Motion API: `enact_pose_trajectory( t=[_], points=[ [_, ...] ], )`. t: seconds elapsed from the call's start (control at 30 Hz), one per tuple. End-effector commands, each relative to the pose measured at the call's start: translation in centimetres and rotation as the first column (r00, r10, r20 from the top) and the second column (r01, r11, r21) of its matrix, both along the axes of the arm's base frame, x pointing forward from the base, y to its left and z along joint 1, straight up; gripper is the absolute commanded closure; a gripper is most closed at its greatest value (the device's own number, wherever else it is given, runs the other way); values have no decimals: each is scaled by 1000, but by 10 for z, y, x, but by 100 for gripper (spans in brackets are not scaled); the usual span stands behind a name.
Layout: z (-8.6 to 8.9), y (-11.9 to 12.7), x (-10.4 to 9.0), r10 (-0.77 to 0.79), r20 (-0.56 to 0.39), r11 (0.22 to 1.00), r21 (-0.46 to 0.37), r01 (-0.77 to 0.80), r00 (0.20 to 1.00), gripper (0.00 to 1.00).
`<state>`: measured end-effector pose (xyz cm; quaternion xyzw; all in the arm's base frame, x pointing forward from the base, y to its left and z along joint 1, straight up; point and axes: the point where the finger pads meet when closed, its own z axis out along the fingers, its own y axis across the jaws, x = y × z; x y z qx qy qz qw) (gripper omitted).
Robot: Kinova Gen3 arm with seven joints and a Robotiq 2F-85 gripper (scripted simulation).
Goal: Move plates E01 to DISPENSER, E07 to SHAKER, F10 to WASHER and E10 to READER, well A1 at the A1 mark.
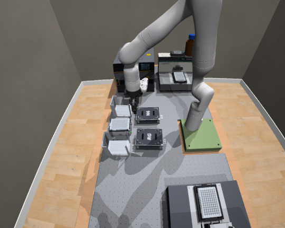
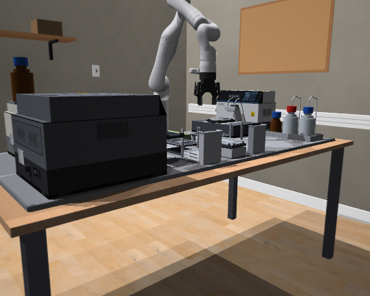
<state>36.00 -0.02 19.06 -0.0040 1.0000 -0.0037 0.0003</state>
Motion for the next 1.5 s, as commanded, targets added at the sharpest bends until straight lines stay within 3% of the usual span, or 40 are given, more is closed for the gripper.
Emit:
enact_pose_trajectory(
  t=[0.0,1.47],
  points=[
    [0,0,10,0,1,1000,1,0,1000,0],
    [1,3,137,17,1,1000,1,-17,1000,0]
  ],
)
